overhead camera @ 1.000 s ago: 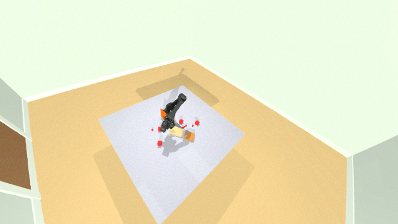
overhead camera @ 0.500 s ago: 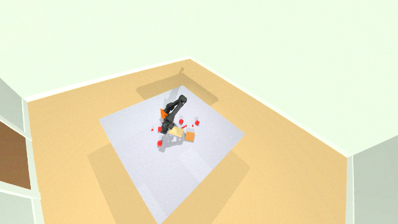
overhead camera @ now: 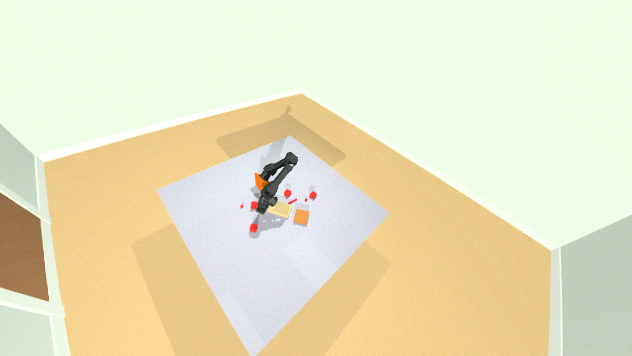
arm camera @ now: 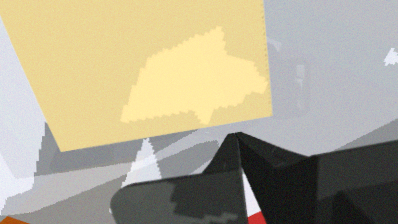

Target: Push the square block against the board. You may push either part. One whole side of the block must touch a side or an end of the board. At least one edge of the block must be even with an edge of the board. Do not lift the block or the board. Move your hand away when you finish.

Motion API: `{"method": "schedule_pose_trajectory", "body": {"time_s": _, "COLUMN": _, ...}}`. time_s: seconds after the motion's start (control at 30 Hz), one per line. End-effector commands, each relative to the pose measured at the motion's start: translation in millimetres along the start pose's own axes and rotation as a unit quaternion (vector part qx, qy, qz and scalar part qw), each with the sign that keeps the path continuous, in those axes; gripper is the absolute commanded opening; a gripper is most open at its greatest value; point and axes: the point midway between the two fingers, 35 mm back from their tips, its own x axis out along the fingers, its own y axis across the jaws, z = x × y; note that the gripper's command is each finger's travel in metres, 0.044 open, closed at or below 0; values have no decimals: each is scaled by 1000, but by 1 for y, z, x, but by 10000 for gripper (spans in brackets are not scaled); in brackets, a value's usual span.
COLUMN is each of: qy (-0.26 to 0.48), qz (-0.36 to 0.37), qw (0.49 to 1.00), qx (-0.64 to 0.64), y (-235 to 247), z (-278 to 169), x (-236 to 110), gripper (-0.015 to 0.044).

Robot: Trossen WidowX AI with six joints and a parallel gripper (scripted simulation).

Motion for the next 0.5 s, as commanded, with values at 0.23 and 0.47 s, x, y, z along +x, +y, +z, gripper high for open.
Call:
{"method": "schedule_pose_trajectory", "body": {"time_s": 0.23, "qy": -2, "qz": -3, "qw": 1000, "qx": -1, "y": -3, "z": 14, "x": -2, "gripper": 0}}
{"method": "schedule_pose_trajectory", "body": {"time_s": 0.47, "qy": -2, "qz": -3, "qw": 1000, "qx": -1, "y": -4, "z": 22, "x": -2, "gripper": 0}}
